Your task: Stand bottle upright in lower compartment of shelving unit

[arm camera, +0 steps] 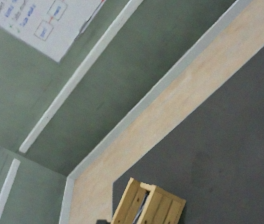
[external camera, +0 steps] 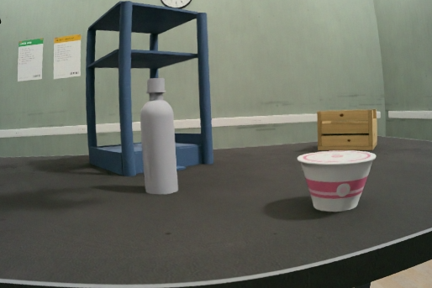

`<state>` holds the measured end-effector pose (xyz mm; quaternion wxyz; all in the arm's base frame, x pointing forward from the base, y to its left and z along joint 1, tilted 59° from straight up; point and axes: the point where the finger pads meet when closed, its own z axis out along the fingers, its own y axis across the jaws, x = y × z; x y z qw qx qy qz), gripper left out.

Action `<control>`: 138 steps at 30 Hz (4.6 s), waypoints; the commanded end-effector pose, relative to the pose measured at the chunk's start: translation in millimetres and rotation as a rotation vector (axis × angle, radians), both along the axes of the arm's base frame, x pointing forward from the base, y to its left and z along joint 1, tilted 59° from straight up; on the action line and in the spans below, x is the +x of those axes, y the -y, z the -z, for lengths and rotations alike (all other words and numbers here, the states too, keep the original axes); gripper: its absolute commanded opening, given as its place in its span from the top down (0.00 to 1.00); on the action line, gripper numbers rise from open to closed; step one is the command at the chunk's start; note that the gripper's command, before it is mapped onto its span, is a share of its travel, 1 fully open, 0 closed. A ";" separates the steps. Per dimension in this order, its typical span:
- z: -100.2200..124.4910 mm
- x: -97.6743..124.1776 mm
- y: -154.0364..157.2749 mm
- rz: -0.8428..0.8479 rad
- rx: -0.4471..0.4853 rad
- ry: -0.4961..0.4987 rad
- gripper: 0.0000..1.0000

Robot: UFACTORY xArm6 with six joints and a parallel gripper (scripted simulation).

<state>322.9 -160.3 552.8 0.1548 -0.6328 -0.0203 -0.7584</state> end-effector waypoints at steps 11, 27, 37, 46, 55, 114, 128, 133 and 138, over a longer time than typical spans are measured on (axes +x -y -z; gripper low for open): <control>6.0 -0.3 -1.7 -0.009 -0.078 -0.023 0.00; 15.1 -0.3 -2.7 -0.020 -0.199 -0.059 0.00; 22.2 -0.3 -3.4 -0.027 -0.289 -0.086 0.00; 31.9 -0.4 -4.2 -0.037 -0.409 -0.123 0.00; 40.7 -0.5 -4.9 -0.046 -0.519 -0.156 0.00; 127.8 1.6 -14.0 -0.131 -1.555 -0.482 0.00; 141.6 2.0 -15.5 -0.145 -1.727 -0.534 0.00; 147.1 2.0 -15.9 -0.150 -1.790 -0.555 0.00; 150.3 2.0 -16.1 -0.154 -1.827 -0.567 0.00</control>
